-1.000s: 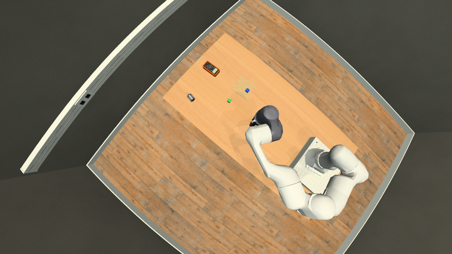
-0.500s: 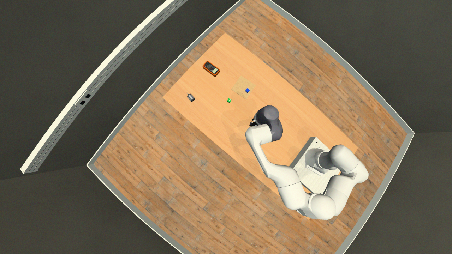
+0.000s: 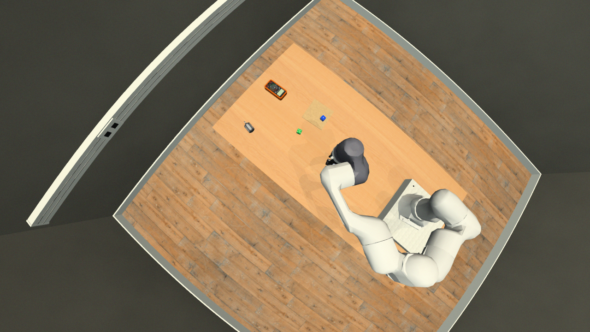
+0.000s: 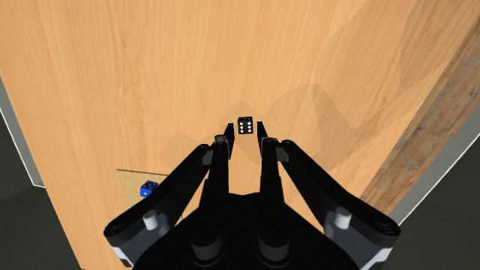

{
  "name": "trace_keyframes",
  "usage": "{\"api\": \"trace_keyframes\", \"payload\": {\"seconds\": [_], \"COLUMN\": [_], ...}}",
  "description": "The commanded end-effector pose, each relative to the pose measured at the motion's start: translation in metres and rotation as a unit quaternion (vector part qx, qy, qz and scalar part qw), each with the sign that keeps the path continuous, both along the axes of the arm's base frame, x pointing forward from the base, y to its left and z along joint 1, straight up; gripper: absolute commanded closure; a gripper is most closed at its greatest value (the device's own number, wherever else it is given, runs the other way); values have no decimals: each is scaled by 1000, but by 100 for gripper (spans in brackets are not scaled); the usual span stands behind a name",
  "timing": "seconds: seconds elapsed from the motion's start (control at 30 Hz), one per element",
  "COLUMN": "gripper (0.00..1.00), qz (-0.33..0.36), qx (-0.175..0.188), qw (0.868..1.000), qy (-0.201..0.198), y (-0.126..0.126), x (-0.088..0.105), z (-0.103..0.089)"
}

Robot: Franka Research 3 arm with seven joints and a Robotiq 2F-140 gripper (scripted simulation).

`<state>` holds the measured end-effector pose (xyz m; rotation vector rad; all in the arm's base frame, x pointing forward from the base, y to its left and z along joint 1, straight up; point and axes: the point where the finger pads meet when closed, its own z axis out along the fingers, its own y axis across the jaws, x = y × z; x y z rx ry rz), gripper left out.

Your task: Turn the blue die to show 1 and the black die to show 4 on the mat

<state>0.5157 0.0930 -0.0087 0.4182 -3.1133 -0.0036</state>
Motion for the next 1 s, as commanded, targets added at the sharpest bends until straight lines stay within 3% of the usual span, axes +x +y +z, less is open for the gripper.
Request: {"api": "trace_keyframes", "payload": {"seconds": [0.0, 0.37, 0.97], "gripper": [68, 68, 68], "qz": [3, 3, 3], "qx": [0, 0, 0], "qw": [1000, 1000, 1000], "qy": [-1, -1, -1], "y": [0, 0, 0], "x": [1, 1, 1], "z": [0, -3, -27]}}
